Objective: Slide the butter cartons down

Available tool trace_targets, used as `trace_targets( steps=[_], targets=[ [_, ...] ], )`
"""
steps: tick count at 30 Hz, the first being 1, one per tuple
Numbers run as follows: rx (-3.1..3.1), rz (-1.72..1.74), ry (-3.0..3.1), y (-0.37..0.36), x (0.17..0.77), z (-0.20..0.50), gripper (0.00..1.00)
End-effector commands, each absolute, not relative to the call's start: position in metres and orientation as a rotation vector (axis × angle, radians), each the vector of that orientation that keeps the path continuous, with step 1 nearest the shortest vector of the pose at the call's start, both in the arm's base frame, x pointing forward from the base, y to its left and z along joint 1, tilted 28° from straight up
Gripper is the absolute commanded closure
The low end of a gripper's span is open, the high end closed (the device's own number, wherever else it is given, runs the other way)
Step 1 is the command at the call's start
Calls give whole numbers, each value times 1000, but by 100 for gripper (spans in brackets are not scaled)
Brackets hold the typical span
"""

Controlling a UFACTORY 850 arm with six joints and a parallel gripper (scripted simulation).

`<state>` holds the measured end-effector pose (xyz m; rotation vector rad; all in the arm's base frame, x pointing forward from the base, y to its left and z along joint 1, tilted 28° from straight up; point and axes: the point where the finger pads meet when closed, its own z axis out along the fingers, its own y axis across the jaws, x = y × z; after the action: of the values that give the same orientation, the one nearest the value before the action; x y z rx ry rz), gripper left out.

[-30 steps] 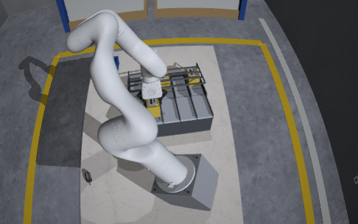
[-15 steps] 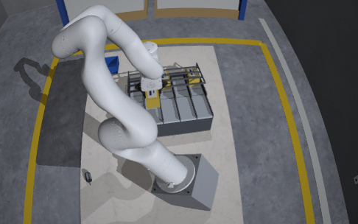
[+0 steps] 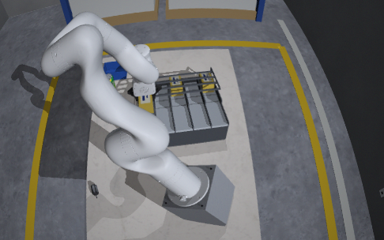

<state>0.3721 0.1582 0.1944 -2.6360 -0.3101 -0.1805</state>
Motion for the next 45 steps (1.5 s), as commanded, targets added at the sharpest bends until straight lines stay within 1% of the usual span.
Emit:
trace_targets(
  steps=[1, 4, 5, 21, 22, 38, 39, 45],
  targets=[
    [-2648, -172, -307, 164, 373, 200, 100],
    [-2648, -172, -307, 164, 373, 200, 100],
    [-2649, -172, -305, 171, 375, 186, 100],
    [-2649, -172, -305, 171, 375, 186, 100],
    [-2649, -172, -307, 185, 376, 160, 100],
    [-2649, -172, -307, 185, 376, 160, 100],
    [-2662, -41, -338, 190, 377, 151, 100],
    [-2662, -41, -338, 190, 377, 151, 100]
  ],
)
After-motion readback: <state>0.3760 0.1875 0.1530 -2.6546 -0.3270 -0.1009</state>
